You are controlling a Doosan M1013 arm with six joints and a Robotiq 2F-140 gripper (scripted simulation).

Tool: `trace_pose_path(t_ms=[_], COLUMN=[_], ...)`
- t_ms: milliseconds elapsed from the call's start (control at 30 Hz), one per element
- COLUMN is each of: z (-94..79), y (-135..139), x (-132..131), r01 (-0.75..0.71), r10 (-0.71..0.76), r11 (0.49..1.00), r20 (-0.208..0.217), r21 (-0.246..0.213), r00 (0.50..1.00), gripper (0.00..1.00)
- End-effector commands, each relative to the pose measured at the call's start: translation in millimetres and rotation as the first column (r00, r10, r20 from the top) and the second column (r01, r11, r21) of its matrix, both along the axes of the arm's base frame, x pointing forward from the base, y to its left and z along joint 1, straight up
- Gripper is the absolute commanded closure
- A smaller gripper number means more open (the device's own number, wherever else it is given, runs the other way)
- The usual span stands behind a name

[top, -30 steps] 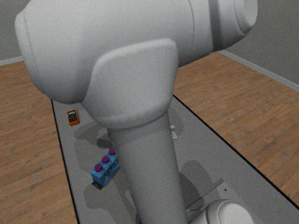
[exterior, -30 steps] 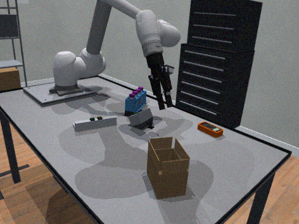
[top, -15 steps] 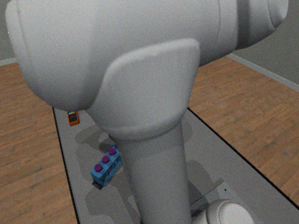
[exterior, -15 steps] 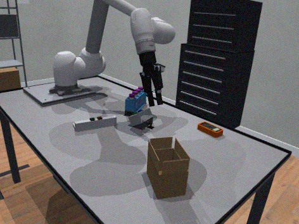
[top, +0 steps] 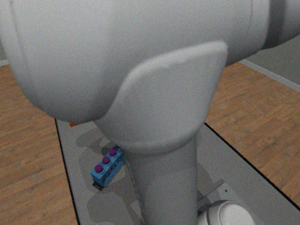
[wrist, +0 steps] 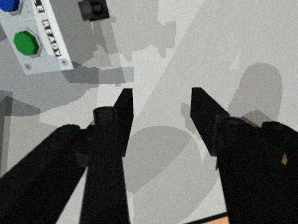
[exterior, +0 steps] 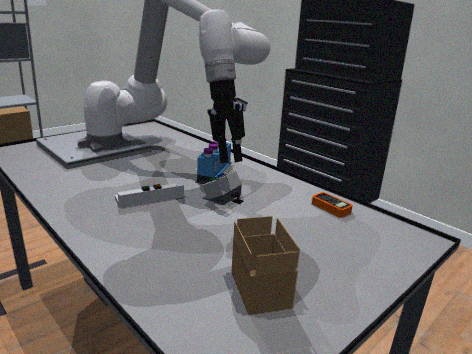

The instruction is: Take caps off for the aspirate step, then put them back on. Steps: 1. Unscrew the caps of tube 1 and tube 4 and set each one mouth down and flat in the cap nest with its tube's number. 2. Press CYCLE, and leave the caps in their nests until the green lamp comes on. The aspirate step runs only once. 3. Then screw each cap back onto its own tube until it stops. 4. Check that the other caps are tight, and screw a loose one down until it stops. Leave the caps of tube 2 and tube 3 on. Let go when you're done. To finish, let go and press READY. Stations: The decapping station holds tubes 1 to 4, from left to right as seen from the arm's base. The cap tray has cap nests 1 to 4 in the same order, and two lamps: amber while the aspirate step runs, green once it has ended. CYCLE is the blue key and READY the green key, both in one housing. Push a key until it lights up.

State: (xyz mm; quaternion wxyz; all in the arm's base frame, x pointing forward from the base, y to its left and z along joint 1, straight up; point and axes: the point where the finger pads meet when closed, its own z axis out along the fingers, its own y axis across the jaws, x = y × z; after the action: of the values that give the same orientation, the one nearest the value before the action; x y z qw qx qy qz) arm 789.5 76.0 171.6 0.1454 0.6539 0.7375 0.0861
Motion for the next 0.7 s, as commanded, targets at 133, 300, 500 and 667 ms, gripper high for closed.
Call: trace_pose_path(t_ms=[133, 300, 500, 667], z=[-1.9, -3.1, -5.2, -6.6], y=[0.3, 0.5, 1.1, 1.6], x=[-38.5, -53.5, -83.4, -105.0], r01=[-0.072, -0.072, -0.141, -0.167], r10=[0.071, 0.071, 0.138, 0.163], r11=[0.997, 0.997, 0.99, 0.986], r20=[-0.062, -0.062, -0.121, -0.142], r21=[-0.012, -0.012, -0.015, -0.013], r00=[0.996, 0.996, 0.983, 0.976], gripper=[0.59, 0.59, 0.59, 0.59])
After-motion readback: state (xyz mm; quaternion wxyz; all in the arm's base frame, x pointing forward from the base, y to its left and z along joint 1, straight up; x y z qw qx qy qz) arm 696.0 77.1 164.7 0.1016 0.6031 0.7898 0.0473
